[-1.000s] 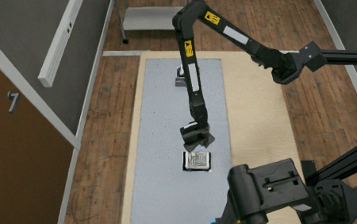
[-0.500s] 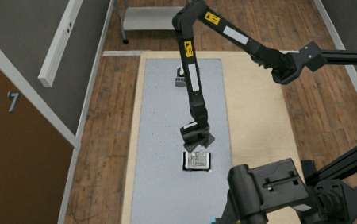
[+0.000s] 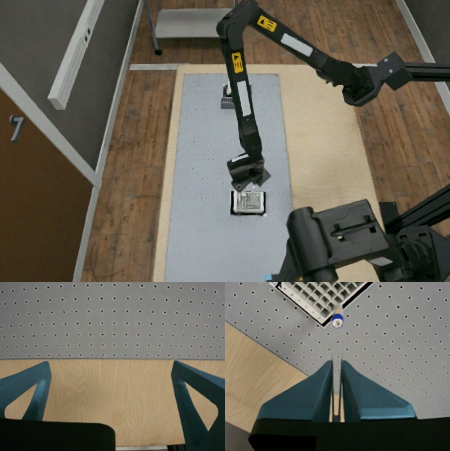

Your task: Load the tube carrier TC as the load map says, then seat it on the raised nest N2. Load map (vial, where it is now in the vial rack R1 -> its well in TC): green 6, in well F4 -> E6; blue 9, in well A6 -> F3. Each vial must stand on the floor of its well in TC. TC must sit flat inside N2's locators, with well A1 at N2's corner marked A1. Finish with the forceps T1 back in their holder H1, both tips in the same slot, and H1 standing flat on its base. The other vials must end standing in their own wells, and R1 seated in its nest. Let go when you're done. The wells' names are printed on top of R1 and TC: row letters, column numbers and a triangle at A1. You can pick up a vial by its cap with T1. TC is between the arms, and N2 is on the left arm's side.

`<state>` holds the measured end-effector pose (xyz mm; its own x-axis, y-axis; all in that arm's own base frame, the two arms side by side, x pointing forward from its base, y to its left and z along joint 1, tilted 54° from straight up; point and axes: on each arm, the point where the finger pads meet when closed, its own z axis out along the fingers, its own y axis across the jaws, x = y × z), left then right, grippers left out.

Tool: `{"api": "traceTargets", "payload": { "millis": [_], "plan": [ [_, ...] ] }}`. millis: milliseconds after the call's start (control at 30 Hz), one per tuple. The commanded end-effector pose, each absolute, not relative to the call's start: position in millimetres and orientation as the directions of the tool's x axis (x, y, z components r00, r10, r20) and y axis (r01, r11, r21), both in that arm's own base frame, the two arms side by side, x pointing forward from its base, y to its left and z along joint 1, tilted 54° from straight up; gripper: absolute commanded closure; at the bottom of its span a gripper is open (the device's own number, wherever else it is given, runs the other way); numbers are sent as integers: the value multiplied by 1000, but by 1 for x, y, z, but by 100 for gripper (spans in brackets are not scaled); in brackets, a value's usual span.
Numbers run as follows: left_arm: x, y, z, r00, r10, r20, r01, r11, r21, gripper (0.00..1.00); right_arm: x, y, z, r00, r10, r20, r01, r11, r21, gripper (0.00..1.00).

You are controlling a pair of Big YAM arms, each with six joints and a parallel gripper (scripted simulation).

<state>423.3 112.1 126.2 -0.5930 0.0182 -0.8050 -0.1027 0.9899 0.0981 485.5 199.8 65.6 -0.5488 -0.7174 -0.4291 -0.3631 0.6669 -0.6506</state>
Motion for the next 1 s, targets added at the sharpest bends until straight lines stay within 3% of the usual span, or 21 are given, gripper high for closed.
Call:
{"api": "traceTargets", "payload": {
  "millis": [0, 967],
  "plan": [
    [423, 112, 127, -592, 23, -806, -99, 990, 101, 0, 491, 193, 53, -562, -722, -404, -374, 657, -654, 91],
    [423, 112, 127, -592, 23, -806, -99, 990, 101, 0, 497, 192, 51, -560, -720, -410, -367, 659, -657, 91]
  ]
}}
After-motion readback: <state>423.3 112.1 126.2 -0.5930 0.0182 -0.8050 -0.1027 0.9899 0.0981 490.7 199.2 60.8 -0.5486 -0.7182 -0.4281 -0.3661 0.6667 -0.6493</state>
